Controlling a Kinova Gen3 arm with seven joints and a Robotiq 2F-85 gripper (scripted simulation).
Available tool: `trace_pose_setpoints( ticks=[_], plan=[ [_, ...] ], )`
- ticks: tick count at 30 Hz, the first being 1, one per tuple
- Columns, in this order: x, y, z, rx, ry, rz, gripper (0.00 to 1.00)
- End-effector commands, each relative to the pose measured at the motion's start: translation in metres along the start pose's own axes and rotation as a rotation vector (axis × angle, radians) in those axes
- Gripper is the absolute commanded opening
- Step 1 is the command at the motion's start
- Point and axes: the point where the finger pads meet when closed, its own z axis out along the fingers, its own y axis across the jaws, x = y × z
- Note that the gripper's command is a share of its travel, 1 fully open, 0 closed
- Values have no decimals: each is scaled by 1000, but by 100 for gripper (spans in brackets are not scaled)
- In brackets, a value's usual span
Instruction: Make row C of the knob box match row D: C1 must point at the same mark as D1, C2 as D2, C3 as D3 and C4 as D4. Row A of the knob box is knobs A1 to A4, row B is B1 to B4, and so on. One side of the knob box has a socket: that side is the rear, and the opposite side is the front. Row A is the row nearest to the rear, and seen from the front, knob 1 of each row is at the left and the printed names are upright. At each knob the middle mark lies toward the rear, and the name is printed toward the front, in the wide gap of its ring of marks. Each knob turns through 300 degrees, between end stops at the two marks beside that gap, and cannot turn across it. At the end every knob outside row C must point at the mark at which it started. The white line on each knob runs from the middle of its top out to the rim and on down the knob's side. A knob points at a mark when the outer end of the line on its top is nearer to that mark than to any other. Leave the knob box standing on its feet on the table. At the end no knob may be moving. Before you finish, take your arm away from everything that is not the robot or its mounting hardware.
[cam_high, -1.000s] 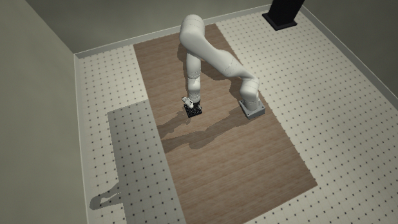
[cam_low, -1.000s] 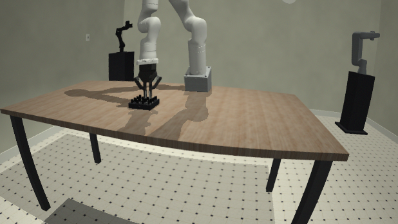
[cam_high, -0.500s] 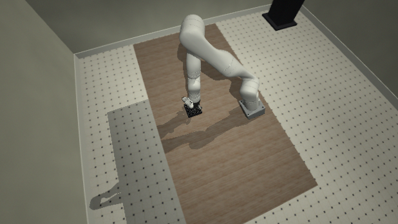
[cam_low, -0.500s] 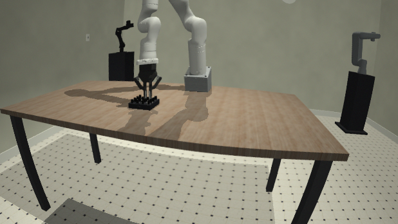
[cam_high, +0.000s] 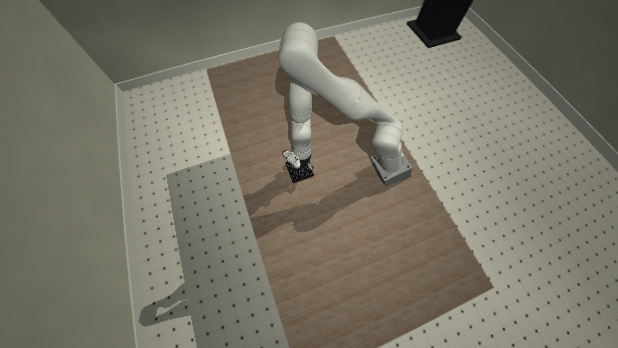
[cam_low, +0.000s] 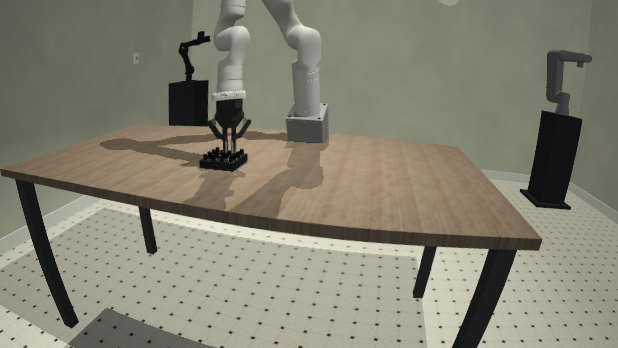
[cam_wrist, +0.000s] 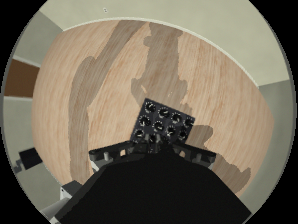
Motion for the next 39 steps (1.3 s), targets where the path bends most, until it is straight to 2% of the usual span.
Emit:
trace_pose_setpoints(
  ticks=[1, 25, 39],
  plan=[
    [0, 1, 0, -5, 3, -3, 8],
    [0, 1, 0, -5, 3, -152, 8],
    [0, 1, 0, -5, 2, -378, 8]
  ],
)
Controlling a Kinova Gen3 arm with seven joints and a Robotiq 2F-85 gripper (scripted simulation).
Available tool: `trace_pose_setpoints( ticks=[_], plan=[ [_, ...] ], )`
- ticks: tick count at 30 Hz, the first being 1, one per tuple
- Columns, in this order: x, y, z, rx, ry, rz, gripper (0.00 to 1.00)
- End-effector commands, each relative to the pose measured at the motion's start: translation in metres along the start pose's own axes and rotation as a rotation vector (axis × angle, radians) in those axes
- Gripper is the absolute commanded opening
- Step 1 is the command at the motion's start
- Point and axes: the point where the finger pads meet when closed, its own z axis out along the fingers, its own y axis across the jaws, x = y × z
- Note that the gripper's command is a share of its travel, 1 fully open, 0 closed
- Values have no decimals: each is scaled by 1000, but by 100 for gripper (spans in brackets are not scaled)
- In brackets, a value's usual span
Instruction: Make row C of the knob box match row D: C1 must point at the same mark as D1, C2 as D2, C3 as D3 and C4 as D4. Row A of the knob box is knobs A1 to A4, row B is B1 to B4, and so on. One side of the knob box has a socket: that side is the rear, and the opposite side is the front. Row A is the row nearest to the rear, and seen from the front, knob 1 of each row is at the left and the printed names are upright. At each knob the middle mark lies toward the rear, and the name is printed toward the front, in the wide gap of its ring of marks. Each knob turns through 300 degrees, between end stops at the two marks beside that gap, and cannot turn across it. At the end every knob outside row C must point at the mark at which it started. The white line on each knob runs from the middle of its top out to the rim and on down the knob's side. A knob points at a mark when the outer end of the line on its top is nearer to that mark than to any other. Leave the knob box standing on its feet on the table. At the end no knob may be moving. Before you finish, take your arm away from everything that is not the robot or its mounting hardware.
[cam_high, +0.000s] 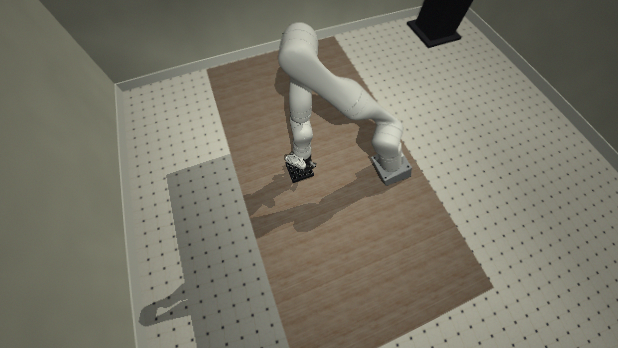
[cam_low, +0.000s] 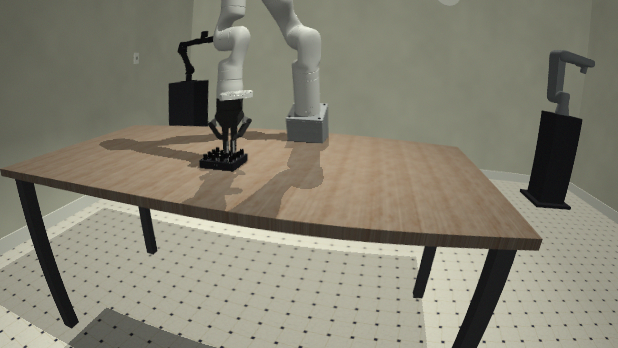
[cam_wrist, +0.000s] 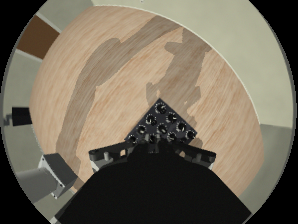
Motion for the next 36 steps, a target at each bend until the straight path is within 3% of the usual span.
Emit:
trace_pose_setpoints(
  ticks=[1, 36],
  plan=[
    [0, 2, 0, -6, 2, -60, 8],
    [0, 2, 0, -6, 1, -500, 8]
  ],
)
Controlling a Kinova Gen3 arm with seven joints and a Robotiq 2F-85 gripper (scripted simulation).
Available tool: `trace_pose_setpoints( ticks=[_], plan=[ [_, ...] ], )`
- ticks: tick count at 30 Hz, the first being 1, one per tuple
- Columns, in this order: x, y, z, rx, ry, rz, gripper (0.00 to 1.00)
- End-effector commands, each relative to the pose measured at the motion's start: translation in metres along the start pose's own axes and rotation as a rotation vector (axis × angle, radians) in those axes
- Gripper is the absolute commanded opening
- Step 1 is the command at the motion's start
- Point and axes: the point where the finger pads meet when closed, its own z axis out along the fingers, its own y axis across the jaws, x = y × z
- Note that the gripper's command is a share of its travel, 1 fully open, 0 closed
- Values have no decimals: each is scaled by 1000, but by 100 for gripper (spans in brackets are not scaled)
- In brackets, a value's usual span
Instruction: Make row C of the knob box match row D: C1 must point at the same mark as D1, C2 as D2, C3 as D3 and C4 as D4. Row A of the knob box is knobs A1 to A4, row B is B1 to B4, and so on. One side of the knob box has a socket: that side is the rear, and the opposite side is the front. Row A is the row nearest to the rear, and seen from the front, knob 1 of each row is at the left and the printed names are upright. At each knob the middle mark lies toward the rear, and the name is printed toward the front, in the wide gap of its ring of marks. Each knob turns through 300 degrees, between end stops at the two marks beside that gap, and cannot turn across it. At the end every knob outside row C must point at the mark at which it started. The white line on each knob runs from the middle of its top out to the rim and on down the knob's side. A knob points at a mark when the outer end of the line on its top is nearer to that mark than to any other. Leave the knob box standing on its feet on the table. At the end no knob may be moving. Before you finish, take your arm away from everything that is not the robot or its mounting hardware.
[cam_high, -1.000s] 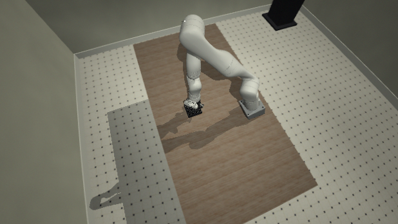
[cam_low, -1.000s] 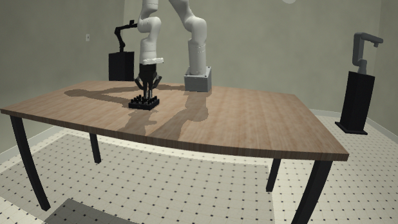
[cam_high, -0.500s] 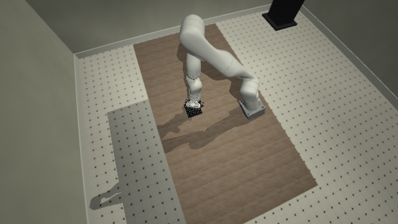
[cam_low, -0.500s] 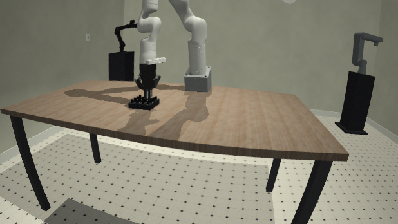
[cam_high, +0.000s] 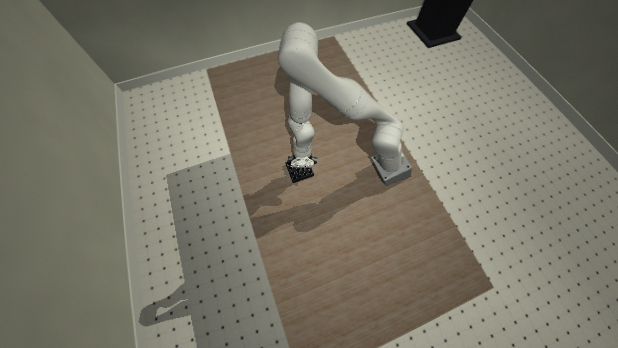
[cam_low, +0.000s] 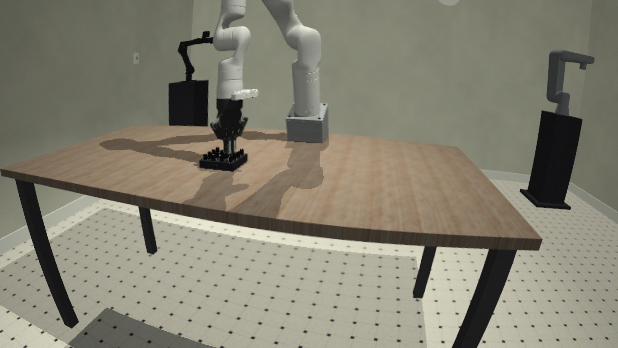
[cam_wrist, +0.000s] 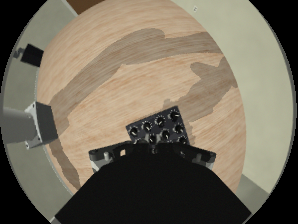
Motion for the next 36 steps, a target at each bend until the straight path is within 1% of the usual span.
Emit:
trace_pose_setpoints(
  ticks=[1, 11, 30, 31, 36],
  plan=[
    [-1, 2, 0, -7, 0, -17, 8],
    [-1, 2, 0, -7, 0, -62, 8],
    [-1, 2, 0, -7, 0, -67, 8],
    [-1, 2, 0, -7, 0, -67, 19],
    [-1, 2, 0, -7, 0, -67, 19]
  ],
)
